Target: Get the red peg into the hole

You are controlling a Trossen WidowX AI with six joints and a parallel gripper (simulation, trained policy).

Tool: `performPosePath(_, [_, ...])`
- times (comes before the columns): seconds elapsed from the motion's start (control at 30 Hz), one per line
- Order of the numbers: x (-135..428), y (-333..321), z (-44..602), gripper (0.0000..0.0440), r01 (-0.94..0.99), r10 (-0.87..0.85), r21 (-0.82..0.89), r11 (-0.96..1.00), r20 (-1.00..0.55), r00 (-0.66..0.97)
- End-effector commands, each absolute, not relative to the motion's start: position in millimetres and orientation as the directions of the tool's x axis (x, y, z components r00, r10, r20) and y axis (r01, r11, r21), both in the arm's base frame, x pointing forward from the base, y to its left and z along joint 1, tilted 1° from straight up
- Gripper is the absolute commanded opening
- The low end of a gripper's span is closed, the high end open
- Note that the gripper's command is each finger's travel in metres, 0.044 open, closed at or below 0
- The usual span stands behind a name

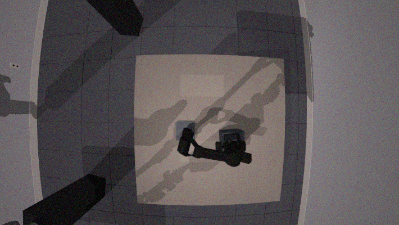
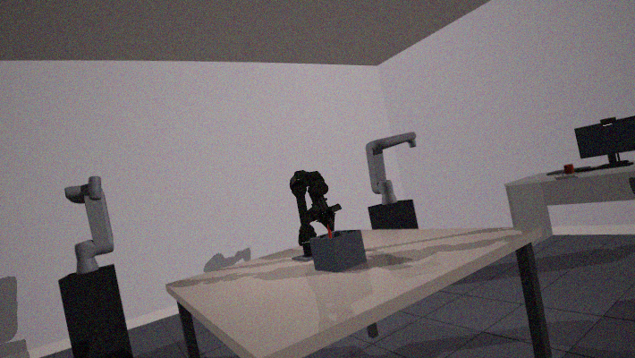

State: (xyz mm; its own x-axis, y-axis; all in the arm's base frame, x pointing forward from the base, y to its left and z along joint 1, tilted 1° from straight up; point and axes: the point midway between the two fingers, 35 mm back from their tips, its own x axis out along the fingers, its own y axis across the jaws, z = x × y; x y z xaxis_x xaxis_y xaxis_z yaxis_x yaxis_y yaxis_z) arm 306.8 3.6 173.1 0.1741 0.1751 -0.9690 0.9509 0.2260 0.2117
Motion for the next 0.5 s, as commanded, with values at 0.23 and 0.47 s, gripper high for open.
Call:
performPosePath(0.23, [323, 6, 143, 0.0, 0.949, 0.224, 0.195, 0.249, -0.965, 0.139])
performPosePath(0.47, [333, 10, 124, 0.0, 0.941, 0.244, 0.192, 0.28, -0.962, 0.124])
